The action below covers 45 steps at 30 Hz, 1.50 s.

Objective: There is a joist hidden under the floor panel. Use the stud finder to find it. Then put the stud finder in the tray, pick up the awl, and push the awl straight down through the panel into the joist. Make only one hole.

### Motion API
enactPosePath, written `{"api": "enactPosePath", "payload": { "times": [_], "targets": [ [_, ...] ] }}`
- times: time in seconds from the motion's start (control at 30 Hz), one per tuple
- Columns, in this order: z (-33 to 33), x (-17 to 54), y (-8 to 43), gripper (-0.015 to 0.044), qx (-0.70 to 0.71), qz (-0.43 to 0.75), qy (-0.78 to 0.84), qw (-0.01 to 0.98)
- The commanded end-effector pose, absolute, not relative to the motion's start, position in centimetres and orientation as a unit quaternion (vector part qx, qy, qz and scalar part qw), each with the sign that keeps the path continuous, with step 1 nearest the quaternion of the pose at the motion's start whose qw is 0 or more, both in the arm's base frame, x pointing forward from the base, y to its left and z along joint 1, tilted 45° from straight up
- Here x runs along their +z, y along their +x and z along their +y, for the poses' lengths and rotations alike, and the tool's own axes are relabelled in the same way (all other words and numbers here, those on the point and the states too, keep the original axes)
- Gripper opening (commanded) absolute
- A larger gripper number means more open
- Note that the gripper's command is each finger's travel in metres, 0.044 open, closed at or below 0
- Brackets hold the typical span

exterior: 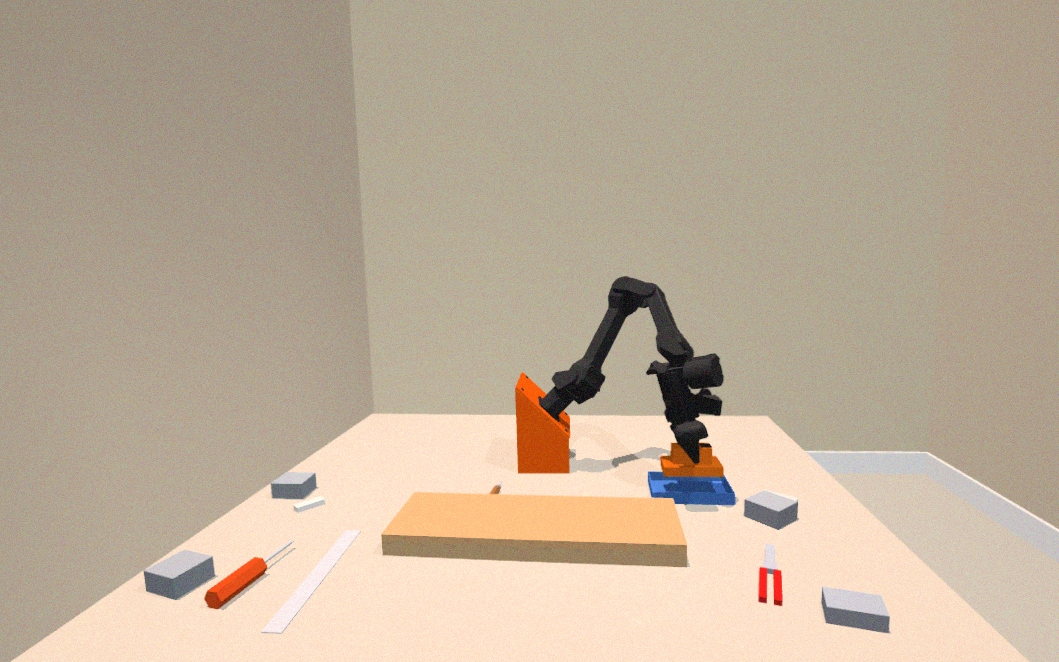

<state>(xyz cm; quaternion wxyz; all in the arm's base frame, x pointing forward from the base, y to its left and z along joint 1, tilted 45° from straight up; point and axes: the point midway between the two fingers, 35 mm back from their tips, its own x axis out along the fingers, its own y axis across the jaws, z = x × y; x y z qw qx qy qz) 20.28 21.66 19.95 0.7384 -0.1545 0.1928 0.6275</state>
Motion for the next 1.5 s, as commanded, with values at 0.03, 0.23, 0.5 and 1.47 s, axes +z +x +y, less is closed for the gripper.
{"api": "enactPosePath", "payload": {
  "times": [0.03, 0.23, 0.5, 1.47],
  "targets": [
    [22.3, 19.1, 20.4, 0.0000, 0.626, 0.198, -0.153, 0.739],
    [22.9, 18.4, 20.3, 0.0000, 0.626, 0.197, -0.151, 0.739],
    [23.6, 17.8, 20.3, 0.0000, 0.626, 0.197, -0.150, 0.739],
    [24.8, 16.7, 20.3, 0.0236, 0.628, 0.194, -0.150, 0.738]
  ]
}}
